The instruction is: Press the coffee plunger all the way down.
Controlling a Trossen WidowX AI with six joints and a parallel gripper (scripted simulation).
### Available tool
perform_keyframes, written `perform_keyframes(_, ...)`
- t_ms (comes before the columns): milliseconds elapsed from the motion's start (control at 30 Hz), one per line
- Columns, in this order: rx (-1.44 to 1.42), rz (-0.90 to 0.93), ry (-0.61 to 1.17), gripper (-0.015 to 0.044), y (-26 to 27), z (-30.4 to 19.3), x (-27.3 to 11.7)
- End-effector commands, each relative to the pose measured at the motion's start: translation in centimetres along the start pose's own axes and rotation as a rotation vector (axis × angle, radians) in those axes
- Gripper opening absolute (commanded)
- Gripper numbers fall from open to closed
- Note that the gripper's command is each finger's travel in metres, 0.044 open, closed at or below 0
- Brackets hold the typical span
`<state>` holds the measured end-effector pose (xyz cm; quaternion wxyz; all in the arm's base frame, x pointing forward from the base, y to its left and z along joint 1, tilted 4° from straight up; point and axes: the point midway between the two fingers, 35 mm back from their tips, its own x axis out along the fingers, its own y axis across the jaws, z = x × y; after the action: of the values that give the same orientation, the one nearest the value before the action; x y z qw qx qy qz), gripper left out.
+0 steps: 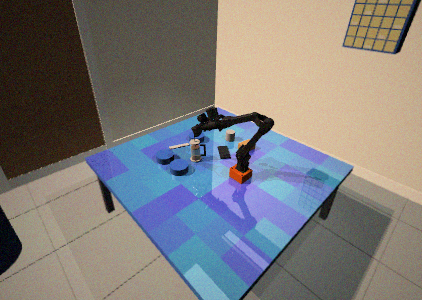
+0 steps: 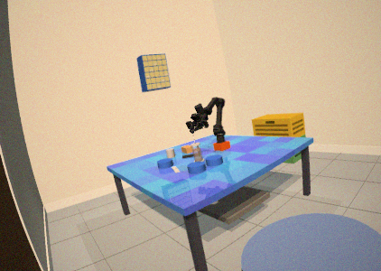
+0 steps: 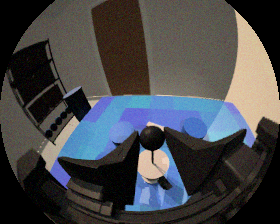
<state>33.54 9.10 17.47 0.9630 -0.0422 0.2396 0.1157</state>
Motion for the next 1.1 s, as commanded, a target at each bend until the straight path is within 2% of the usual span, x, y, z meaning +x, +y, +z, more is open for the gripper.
perform_keyframes(0, -0.006, 0.002, 0.077, 0.0120, 0.0, -3.2, 1.0)
perform_keyframes(667, -0.006, 0.002, 0.077, 0.0120, 0.0, -5.7, 3.0)
perform_keyframes(1067, -0.006, 0.002, 0.076, 0.0120, -0.1, -5.6, 4.3)
